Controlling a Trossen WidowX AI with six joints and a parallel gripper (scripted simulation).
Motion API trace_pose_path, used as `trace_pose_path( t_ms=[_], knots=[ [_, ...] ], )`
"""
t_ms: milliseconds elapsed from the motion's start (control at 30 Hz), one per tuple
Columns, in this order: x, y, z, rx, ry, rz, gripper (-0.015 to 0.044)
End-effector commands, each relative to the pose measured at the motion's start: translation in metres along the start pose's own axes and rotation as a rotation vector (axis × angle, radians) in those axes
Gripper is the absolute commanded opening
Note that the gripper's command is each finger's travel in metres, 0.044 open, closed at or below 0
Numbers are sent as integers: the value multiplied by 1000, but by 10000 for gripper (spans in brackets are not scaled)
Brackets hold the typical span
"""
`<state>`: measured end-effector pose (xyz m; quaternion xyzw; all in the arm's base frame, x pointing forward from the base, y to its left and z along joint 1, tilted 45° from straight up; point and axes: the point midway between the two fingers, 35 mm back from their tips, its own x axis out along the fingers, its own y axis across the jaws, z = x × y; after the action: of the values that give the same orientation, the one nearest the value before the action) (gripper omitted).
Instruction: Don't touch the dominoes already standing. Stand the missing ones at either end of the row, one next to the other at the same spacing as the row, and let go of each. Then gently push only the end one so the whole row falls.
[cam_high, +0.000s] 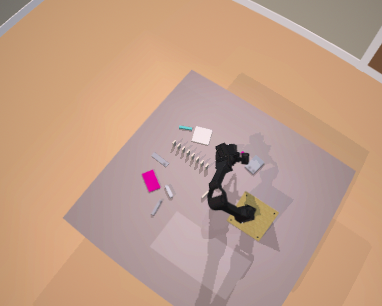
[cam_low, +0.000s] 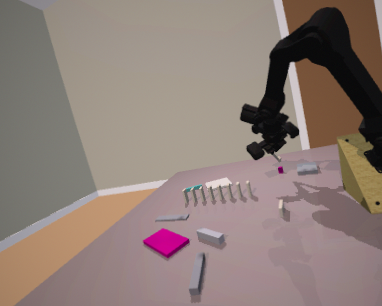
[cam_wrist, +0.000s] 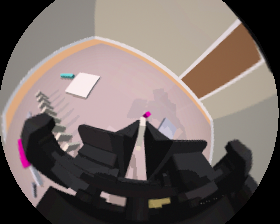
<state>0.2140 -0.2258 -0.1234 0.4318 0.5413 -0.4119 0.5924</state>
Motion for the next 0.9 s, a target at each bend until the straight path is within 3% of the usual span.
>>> trace_pose_path(
  t_ms=[0, 867],
  knots=[
    [0, 0, -1, 13, -66, -7, 20],
    [-29, 4, -14, 115, -487, 62, 20]
  ],
)
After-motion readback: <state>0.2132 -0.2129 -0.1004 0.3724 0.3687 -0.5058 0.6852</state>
